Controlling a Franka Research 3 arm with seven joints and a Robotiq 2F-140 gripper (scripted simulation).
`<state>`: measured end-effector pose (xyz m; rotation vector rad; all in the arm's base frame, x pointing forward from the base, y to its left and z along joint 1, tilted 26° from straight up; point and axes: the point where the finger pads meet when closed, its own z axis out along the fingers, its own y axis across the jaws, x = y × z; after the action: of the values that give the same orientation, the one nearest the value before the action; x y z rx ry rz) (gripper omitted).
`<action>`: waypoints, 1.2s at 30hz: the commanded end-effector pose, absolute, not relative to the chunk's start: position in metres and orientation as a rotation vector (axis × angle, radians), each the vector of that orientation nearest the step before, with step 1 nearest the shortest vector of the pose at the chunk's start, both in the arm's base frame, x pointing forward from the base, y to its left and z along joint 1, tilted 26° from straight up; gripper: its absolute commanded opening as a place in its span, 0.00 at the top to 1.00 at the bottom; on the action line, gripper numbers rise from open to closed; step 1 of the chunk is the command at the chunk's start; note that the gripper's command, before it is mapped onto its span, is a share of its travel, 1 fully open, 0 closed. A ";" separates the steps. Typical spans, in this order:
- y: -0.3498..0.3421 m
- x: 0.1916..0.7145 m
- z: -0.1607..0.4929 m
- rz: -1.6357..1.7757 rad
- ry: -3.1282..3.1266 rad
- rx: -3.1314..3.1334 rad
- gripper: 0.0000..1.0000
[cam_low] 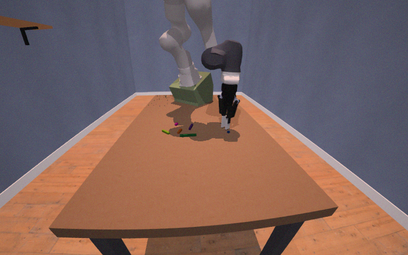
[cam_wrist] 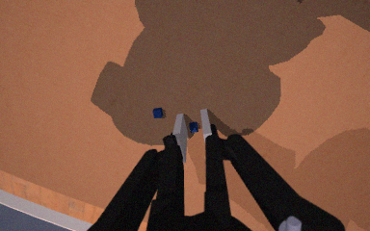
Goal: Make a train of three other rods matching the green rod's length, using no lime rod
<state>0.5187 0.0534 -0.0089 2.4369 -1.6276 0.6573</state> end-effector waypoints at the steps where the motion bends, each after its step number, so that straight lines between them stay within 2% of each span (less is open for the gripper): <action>1: 0.054 0.521 -0.010 0.662 -1.638 2.440 0.85; 36: 0.053 0.522 -0.013 0.662 -1.638 2.440 0.85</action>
<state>0.5213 0.0513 -0.0130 2.4368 -1.6371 0.6586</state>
